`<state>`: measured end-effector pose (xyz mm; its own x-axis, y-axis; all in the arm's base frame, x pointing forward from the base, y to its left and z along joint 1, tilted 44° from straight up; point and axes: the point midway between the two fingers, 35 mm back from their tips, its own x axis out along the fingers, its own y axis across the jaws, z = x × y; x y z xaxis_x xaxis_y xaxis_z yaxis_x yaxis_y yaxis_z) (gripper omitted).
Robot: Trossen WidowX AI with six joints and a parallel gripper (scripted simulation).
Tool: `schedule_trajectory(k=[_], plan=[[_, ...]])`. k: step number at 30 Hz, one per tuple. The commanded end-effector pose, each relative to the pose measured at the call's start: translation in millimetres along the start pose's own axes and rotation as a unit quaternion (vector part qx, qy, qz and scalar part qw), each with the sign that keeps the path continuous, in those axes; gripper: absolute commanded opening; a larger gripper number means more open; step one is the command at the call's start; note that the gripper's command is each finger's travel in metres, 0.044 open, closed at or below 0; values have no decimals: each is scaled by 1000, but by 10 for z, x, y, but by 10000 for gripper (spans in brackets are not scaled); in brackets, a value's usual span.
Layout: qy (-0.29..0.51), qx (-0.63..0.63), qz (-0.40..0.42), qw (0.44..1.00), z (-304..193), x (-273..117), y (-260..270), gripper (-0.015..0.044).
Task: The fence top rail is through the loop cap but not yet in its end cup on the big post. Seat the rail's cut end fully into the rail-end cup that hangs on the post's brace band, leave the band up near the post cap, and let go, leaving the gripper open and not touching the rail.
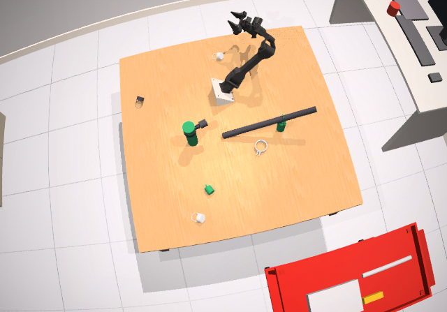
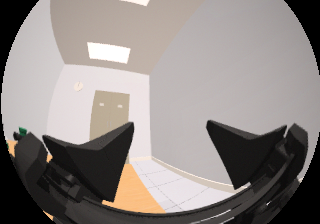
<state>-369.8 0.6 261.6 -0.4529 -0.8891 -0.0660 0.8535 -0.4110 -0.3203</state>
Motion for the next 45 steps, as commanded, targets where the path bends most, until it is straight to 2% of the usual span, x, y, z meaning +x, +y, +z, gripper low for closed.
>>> schedule_trajectory(k=[1,5,13,22,33,45], plan=[[1,0,-1,1000,-1,-9,-5,426],[18,-11,-35,999,-12,-224,-109,440],[92,-46,-160,982,-9,-1098,-383,440],[175,-76,-285,939,85,-2055,-450,440],[280,-100,-420,857,326,-3163,-229,440],[394,-113,-543,733,749,-4195,357,440]])
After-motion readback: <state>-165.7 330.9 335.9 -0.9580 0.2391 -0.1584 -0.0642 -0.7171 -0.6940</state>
